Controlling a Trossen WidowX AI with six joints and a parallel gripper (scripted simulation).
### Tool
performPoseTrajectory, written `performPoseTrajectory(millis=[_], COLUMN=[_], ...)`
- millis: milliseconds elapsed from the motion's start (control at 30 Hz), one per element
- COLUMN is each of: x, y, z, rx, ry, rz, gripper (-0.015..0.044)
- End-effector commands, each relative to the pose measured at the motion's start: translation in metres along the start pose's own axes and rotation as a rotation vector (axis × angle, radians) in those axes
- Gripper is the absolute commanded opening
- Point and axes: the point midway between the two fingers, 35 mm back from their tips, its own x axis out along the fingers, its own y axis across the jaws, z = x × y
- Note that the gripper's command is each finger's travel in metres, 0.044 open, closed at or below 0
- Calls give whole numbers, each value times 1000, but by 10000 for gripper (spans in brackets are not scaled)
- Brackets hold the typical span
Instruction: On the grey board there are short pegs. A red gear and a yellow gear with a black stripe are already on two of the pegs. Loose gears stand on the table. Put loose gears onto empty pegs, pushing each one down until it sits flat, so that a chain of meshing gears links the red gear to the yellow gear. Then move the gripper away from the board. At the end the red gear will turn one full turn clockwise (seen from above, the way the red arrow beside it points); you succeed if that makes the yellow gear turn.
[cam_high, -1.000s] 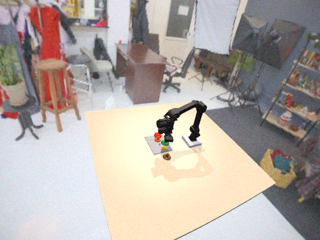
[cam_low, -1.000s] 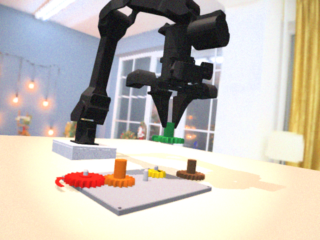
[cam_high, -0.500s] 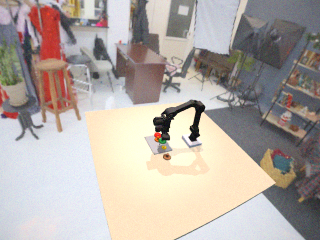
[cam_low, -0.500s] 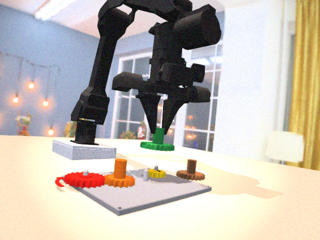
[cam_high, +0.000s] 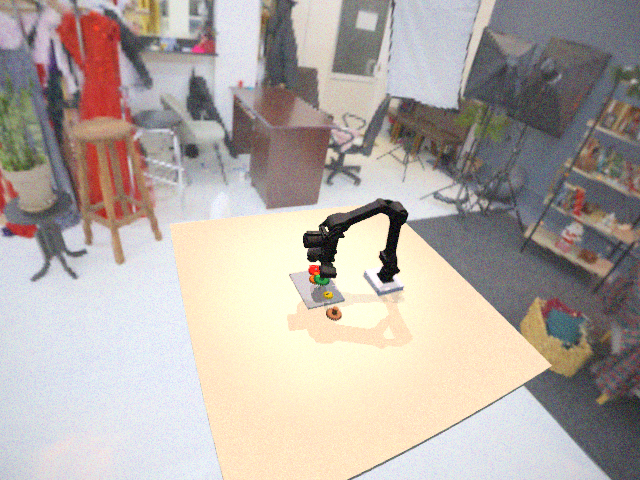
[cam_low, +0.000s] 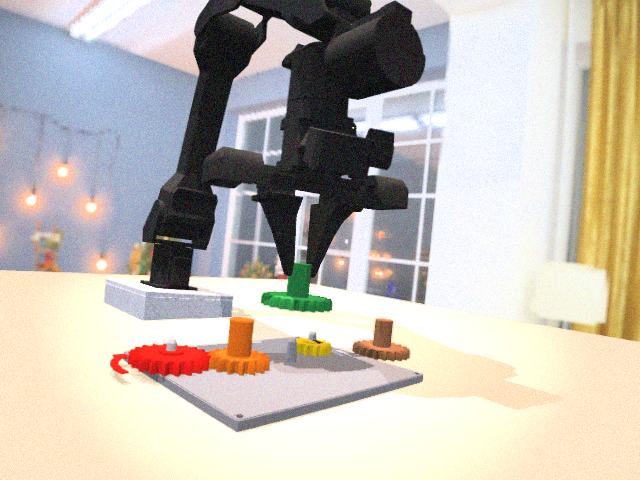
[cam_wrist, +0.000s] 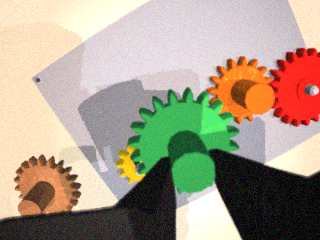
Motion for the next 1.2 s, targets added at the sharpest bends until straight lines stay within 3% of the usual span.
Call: performPoseTrajectory(millis=[0, 967, 1167], x=[0, -1, -1], y=[-1, -1, -1], z=[1, 1, 1], rx=[52, 890, 933], ry=[-2, -1, -1], rz=[3, 3, 3], gripper=[0, 0, 0])
